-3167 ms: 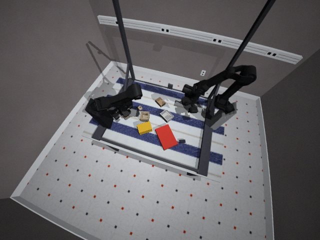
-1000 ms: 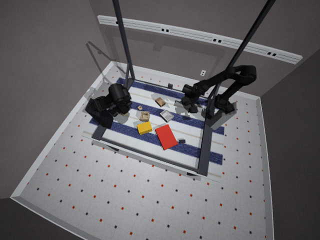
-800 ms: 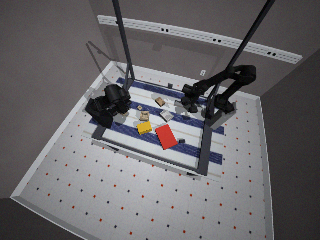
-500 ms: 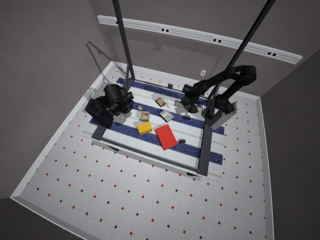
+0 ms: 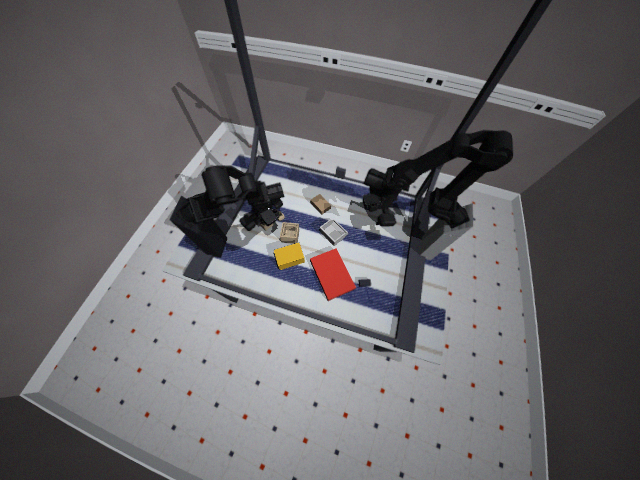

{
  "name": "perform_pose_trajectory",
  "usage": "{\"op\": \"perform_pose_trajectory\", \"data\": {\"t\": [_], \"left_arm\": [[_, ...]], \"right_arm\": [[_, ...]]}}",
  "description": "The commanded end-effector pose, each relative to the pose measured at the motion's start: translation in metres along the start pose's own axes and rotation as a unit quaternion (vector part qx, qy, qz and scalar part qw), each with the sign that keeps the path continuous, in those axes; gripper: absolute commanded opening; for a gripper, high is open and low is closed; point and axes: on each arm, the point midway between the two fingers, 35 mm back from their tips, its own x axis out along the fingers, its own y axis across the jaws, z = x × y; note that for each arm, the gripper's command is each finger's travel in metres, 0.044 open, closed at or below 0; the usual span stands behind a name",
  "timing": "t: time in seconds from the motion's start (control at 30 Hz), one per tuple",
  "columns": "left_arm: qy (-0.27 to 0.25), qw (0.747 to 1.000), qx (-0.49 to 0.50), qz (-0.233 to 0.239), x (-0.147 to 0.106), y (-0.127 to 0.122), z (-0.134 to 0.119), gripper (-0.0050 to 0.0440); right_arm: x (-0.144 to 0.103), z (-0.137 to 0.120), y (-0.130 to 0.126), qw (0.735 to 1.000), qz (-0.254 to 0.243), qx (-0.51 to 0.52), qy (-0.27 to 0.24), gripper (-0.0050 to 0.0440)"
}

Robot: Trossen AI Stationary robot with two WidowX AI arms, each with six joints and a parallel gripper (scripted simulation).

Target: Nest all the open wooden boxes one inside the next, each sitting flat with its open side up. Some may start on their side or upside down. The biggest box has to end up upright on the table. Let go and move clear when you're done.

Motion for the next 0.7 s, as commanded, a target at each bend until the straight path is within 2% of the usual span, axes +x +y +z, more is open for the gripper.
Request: {"op": "perform_pose_trajectory", "data": {"t": [0.0, 0.37, 0.43, 0.67], "left_arm": [[-0.008, 1.000, -0.001, -0.004, -0.003, -0.002, 0.005, 0.0400], [-0.008, 1.000, -0.001, -0.004, -0.003, -0.002, 0.005, 0.0400], [-0.008, 1.000, -0.001, -0.004, -0.003, -0.002, 0.005, 0.0400], [-0.008, 1.000, -0.001, -0.004, -0.003, -0.002, 0.005, 0.0400]], "right_arm": [[-0.006, 0.016, 0.015, 1.000, 0.010, 0.007, -0.003, 0.0187], [-0.024, 0.061, 0.043, 1.000, 0.012, 0.006, -0.005, 0.0187], [-0.024, 0.061, 0.043, 1.000, 0.012, 0.006, -0.005, 0.0187], [-0.042, 0.091, 0.057, 1.000, 0.013, 0.005, -0.008, 0.0187]]}}
